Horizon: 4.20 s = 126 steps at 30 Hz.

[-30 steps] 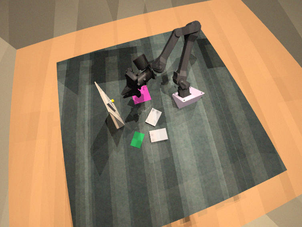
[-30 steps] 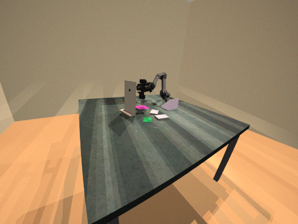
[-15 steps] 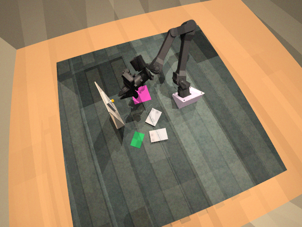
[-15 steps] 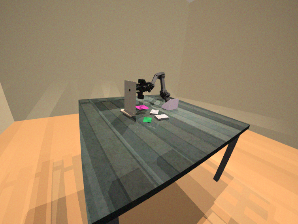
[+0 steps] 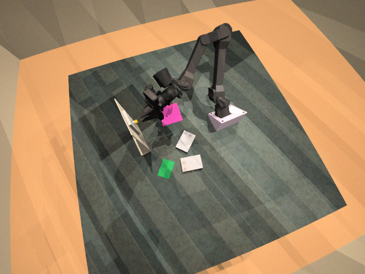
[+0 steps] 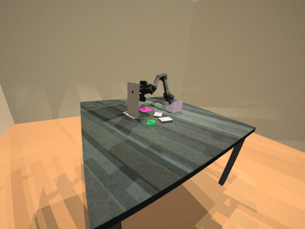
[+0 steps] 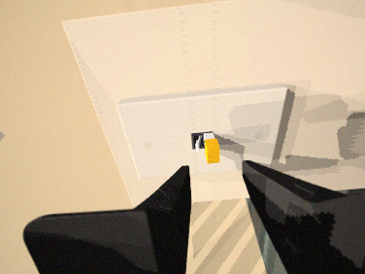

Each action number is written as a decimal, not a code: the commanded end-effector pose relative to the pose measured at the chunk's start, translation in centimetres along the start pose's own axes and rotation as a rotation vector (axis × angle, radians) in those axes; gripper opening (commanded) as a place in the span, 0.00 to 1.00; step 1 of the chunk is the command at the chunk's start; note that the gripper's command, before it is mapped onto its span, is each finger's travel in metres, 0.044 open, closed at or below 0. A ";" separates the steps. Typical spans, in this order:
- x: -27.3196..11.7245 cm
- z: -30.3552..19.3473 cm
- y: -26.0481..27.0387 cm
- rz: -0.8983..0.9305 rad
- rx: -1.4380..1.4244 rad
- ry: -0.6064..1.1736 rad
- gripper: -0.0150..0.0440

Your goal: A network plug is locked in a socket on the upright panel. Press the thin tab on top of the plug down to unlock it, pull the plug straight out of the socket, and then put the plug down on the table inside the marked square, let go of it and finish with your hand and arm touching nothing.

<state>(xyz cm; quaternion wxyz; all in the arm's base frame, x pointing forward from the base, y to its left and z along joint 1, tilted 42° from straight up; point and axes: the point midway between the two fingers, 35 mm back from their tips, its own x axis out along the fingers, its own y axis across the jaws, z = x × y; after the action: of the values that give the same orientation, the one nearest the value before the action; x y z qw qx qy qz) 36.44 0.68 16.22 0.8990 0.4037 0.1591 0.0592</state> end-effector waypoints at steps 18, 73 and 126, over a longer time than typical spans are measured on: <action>2.6 0.7 0.1 0.006 0.001 -0.006 0.52; 1.4 0.3 0.1 0.005 0.001 -0.005 0.25; -1.1 -0.1 0.1 0.004 0.001 -0.004 0.25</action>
<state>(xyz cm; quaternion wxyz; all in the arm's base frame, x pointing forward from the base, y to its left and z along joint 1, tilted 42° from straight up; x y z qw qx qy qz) 35.63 0.55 16.44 0.8986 0.4061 0.1554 0.0586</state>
